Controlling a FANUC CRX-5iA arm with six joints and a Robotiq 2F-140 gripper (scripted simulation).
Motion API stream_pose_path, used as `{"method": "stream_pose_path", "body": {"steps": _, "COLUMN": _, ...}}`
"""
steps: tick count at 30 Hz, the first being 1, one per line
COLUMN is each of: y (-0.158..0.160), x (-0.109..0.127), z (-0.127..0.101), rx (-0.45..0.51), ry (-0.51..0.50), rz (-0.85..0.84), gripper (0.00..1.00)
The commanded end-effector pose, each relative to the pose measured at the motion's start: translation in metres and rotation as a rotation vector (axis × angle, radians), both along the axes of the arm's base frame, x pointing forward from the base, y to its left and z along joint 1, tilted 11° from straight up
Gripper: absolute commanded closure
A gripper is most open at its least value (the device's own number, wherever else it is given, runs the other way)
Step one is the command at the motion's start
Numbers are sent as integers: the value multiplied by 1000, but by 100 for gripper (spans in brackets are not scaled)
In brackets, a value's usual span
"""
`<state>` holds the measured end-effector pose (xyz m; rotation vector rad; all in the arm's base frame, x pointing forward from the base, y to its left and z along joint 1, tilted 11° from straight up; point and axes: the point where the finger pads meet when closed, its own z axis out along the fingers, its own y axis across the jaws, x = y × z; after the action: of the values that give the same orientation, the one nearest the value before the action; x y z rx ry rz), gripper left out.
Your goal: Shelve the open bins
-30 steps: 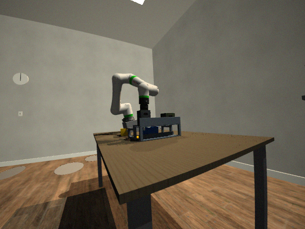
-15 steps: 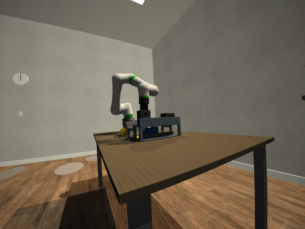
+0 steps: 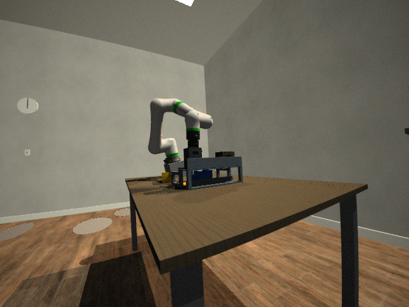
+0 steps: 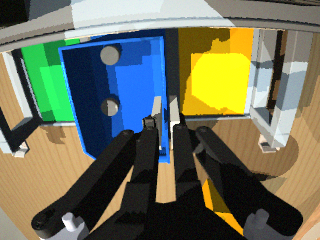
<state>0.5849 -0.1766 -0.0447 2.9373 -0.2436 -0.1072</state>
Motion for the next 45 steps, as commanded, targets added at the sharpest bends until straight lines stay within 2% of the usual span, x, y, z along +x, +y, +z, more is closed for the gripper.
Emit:
{"method": "stream_pose_path", "body": {"steps": 1, "y": 0, "x": 0, "z": 0, "rx": 0, "ry": 0, "rz": 0, "gripper": 94}}
{"method": "stream_pose_path", "body": {"steps": 27, "y": 0, "x": 0, "z": 1, "rx": 0, "ry": 0, "rz": 0, "gripper": 94}}
{"method": "stream_pose_path", "body": {"steps": 45, "y": 3, "x": 1, "z": 13, "rx": 0, "ry": 0, "rz": 0, "gripper": 94}}
